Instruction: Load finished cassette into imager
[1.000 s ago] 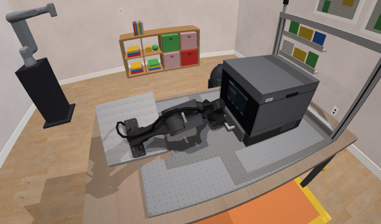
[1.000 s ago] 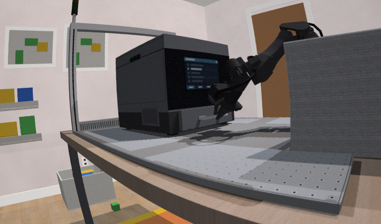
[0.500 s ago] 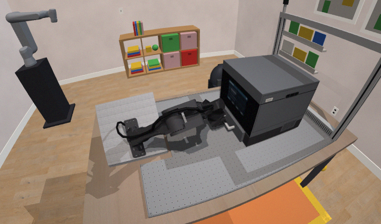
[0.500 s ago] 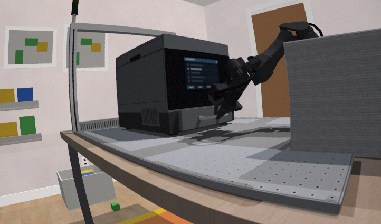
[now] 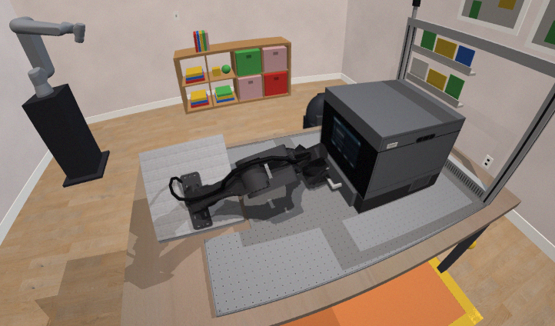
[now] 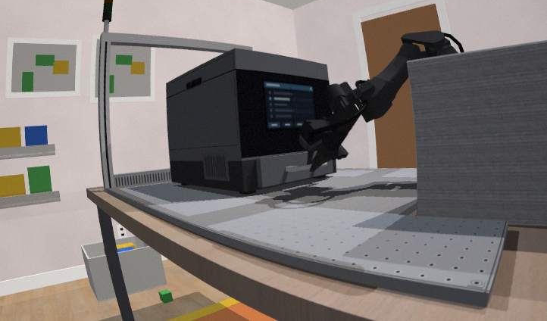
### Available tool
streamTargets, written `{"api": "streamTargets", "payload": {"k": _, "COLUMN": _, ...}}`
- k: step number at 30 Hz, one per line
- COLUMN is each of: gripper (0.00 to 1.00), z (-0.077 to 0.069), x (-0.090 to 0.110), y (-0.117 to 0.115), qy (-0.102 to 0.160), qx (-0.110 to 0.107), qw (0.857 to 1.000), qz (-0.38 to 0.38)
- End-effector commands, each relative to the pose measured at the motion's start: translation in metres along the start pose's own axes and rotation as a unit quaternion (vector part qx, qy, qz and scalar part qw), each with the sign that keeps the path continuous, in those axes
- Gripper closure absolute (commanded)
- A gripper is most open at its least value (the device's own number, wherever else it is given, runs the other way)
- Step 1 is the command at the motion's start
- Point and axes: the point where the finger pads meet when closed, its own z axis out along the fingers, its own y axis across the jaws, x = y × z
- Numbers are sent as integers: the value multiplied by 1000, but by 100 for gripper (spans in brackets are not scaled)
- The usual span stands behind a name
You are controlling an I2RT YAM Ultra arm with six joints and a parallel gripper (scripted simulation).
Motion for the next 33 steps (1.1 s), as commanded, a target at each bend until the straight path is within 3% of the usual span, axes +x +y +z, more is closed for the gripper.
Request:
{"api": "streamTargets", "payload": {"k": 1, "gripper": 100, "z": -10, "x": -4, "y": -2, "qy": -11, "qx": 5, "qw": 1000, "qz": -5}}
{"api": "streamTargets", "payload": {"k": 17, "gripper": 100, "z": -10, "x": -4, "y": -2, "qy": -11, "qx": 5, "qw": 1000, "qz": -5}}
{"api": "streamTargets", "payload": {"k": 18, "gripper": 65, "z": -10, "x": -4, "y": -2, "qy": -11, "qx": 5, "qw": 1000, "qz": -5}}
{"api": "streamTargets", "payload": {"k": 21, "gripper": 65, "z": -10, "x": -4, "y": -2, "qy": -11, "qx": 5, "qw": 1000, "qz": -5}}
{"api": "streamTargets", "payload": {"k": 23, "gripper": 65, "z": -8, "x": 2, "y": -17, "qy": -5, "qx": 17, "qw": 1000, "qz": 5}}
{"api": "streamTargets", "payload": {"k": 33, "gripper": 65, "z": -8, "x": 2, "y": -17, "qy": -5, "qx": 17, "qw": 1000, "qz": 5}}
